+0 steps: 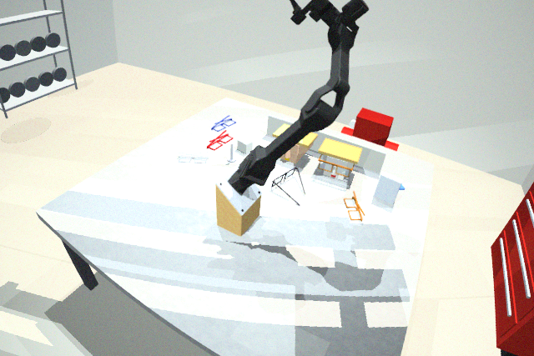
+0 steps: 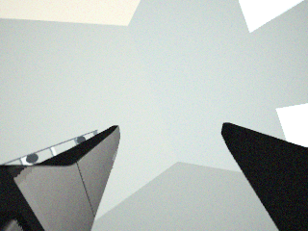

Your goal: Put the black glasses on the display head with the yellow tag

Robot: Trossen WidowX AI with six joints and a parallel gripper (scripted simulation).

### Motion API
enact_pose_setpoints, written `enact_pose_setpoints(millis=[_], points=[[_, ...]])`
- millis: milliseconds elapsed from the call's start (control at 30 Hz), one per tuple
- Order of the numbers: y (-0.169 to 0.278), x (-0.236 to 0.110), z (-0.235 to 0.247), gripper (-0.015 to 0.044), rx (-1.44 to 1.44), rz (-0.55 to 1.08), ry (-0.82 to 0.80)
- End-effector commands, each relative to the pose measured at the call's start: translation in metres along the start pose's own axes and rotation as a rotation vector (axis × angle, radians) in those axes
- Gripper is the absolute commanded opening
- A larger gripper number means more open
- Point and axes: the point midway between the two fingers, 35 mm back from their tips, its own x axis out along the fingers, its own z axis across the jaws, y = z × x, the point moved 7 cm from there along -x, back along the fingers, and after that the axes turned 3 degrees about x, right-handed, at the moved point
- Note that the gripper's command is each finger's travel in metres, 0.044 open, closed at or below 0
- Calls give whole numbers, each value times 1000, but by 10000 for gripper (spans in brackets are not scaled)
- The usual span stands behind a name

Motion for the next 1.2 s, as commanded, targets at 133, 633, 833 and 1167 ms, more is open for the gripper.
enact_pose_setpoints(millis=[133, 633, 833, 1167], points=[[0, 0, 0, 440, 0, 0, 0], [107, -45, 73, 200, 686, 545, 166], [151, -84, 131, 200, 1038, 868, 306], [181, -160, 241, 200, 1501, 1440, 606]])
